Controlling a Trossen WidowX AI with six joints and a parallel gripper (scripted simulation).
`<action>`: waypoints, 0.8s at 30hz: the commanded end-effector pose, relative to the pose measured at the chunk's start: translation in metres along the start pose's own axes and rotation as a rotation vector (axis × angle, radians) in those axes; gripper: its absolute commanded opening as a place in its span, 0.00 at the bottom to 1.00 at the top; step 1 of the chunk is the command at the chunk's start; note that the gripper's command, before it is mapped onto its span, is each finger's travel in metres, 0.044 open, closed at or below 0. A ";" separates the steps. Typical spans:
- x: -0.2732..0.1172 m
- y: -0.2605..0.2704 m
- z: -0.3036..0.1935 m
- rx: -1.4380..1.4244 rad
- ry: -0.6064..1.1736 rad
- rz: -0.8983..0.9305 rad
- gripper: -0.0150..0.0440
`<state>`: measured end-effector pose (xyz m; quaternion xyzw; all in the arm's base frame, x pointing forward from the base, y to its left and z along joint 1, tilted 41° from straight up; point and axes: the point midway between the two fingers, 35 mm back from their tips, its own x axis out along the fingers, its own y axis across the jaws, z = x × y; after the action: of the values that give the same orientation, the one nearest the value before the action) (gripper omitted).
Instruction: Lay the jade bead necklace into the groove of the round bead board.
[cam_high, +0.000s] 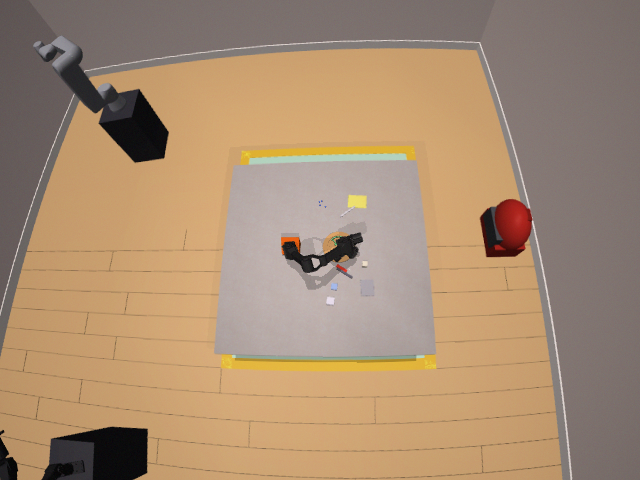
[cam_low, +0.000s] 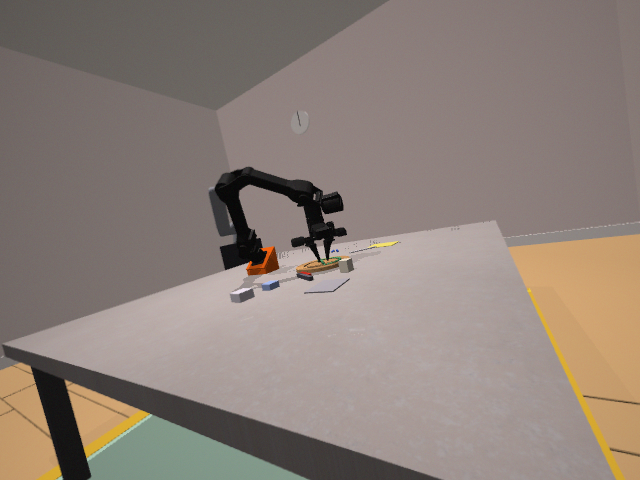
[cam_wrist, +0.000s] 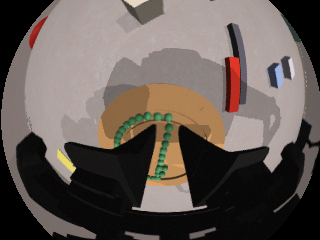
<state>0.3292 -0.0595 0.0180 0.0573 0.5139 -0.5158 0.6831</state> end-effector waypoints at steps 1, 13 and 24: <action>0.007 -0.002 -0.002 -0.011 -0.001 -0.007 0.46; 0.007 -0.001 0.000 -0.001 0.002 -0.003 0.25; 0.007 -0.001 0.000 -0.001 0.002 -0.003 0.25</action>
<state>0.3276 -0.0647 0.0124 0.0566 0.5148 -0.5166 0.6819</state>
